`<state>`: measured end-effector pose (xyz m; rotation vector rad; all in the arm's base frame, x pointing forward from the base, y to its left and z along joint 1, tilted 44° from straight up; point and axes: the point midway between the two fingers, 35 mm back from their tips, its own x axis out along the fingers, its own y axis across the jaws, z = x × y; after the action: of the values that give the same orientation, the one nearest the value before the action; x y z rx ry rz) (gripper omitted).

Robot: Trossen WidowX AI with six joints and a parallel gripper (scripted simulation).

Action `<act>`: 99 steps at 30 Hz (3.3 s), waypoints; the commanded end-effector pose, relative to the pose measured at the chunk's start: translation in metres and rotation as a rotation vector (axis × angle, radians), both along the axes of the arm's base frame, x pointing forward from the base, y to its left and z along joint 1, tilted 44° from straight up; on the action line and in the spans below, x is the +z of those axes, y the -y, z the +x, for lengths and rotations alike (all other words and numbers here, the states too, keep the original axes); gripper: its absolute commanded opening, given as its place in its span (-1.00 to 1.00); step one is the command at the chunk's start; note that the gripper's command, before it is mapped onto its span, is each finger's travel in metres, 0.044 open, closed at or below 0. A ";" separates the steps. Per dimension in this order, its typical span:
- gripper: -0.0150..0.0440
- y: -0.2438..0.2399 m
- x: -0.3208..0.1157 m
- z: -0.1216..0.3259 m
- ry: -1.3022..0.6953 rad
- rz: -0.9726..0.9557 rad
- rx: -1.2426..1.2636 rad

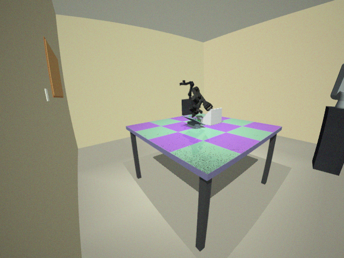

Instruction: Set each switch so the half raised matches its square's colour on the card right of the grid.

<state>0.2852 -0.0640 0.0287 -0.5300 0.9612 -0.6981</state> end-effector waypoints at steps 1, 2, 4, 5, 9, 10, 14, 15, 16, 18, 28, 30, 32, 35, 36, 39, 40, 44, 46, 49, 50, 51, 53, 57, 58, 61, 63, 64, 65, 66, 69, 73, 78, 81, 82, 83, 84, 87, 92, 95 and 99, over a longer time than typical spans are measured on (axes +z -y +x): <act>-0.49 0.000 -0.002 -0.001 -0.007 0.003 0.004; -0.49 0.000 -0.002 -0.001 -0.007 0.003 0.004; -0.49 0.001 -0.002 -0.001 -0.007 0.003 0.004; -0.49 0.001 -0.002 -0.001 -0.007 0.003 0.004; -0.49 0.001 -0.003 -0.001 -0.007 0.003 0.004; -0.49 0.001 -0.003 -0.001 -0.007 0.003 0.004; -0.49 0.002 -0.003 -0.001 -0.007 0.003 0.004; -0.49 0.002 -0.003 -0.001 -0.007 0.003 0.004; -0.49 0.002 -0.003 -0.001 -0.007 0.003 0.004; -0.49 0.002 -0.003 0.000 -0.007 0.003 0.004; -0.49 0.001 -0.002 0.001 -0.002 0.001 0.000; -0.49 -0.011 0.004 -0.003 -0.010 0.011 -0.003; -0.49 -0.028 0.015 -0.010 -0.021 0.017 -0.007; -0.49 -0.045 0.032 -0.022 -0.026 0.014 -0.014; -0.49 -0.046 0.033 -0.023 -0.027 0.014 -0.014; -0.49 -0.046 0.033 -0.023 -0.027 0.014 -0.014; -0.49 -0.047 0.031 -0.024 -0.027 0.014 -0.014; -0.49 -0.059 -0.008 -0.061 -0.029 0.018 -0.014; -0.49 -0.060 -0.015 -0.070 -0.028 0.016 -0.014; -0.49 -0.060 -0.015 -0.070 -0.028 0.016 -0.014; -0.49 -0.059 -0.016 -0.069 -0.029 0.016 -0.015; -0.49 -0.056 -0.018 -0.067 -0.032 0.018 -0.017; -0.49 -0.044 -0.028 -0.060 -0.040 0.022 -0.026; -0.49 -0.034 -0.034 -0.056 -0.044 0.021 -0.032; -0.49 -0.034 -0.034 -0.056 -0.044 0.021 -0.032; -0.49 -0.033 -0.034 -0.056 -0.044 0.021 -0.032; -0.49 -0.029 -0.038 -0.054 -0.044 0.021 -0.032; -0.49 -0.027 -0.039 -0.053 -0.044 0.020 -0.032; -0.49 -0.026 -0.039 -0.053 -0.044 0.020 -0.032; -0.49 -0.026 -0.039 -0.053 -0.044 0.020 -0.032; -0.49 -0.025 -0.040 -0.052 -0.044 0.020 -0.032; -0.49 -0.022 -0.043 -0.050 -0.044 0.020 -0.032; -0.49 -0.016 -0.047 -0.048 -0.044 0.020 -0.032; -0.49 -0.016 -0.048 -0.047 -0.044 0.020 -0.032; -0.49 -0.016 -0.048 -0.047 -0.044 0.020 -0.032; -0.49 -0.016 -0.048 -0.047 -0.044 0.020 -0.032; -0.49 -0.016 -0.048 -0.047 -0.044 0.020 -0.032; -0.49 -0.016 -0.048 -0.047 -0.044 0.020 -0.032; -0.49 -0.016 -0.048 -0.047 -0.044 0.020 -0.032; -0.49 -0.016 -0.048 -0.047 -0.044 0.020 -0.032; -0.49 -0.016 -0.048 -0.047 -0.044 0.020 -0.032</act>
<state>0.2395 -0.0482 -0.0175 -0.5135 1.0112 -0.7130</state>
